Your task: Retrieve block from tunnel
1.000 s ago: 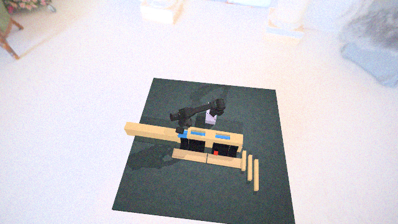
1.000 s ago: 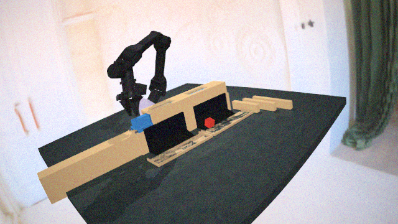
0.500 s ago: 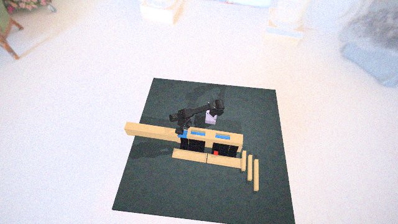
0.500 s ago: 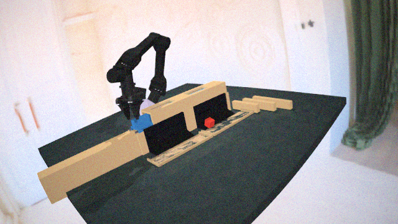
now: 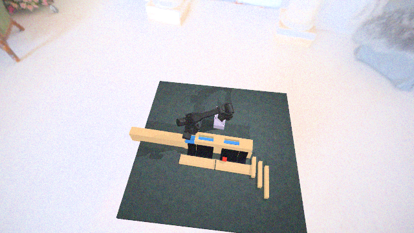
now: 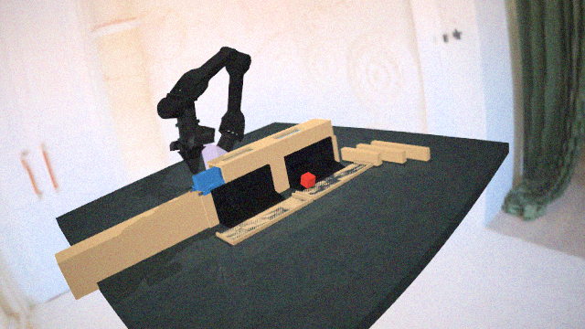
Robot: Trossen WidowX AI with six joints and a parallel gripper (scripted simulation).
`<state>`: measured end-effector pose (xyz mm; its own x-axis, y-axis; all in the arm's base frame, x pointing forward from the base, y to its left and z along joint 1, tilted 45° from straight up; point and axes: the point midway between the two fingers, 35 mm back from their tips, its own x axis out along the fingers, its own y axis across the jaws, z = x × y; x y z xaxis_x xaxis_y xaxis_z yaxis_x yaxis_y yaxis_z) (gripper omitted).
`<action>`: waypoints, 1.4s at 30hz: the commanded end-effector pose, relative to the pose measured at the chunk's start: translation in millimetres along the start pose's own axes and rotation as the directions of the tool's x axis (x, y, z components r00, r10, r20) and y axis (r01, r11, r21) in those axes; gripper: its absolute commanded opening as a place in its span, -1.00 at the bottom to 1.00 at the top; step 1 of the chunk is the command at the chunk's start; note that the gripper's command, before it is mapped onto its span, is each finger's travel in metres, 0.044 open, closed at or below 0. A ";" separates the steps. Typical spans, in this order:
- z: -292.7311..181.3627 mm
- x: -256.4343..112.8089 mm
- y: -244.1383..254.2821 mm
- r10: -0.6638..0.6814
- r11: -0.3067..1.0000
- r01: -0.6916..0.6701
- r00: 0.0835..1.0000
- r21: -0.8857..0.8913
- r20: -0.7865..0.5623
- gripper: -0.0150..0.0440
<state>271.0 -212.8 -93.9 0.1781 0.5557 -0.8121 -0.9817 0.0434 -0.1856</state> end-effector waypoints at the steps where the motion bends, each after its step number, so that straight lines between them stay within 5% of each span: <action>1: 0.0 -0.3 -0.1 0.000 1.000 0.000 1.000 -0.001 0.000 -0.49; 9: 3.0 0.5 -0.5 0.000 1.000 0.000 1.000 0.000 0.000 -0.49; 26: -5.7 -35.3 -5.9 -0.009 1.000 0.009 1.000 0.005 -0.005 1.00; 30: 3.5 -32.3 -12.4 -0.006 0.998 0.006 1.000 0.061 0.007 1.00; 33: 39.0 -38.2 -39.1 0.011 0.964 -0.019 0.999 0.267 0.031 1.00; 42: 149.1 -49.5 -90.6 0.069 0.666 -0.121 0.993 0.736 0.100 1.00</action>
<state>323.7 -160.7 4.0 0.1218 0.6122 -0.7813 -0.8794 0.4315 0.2010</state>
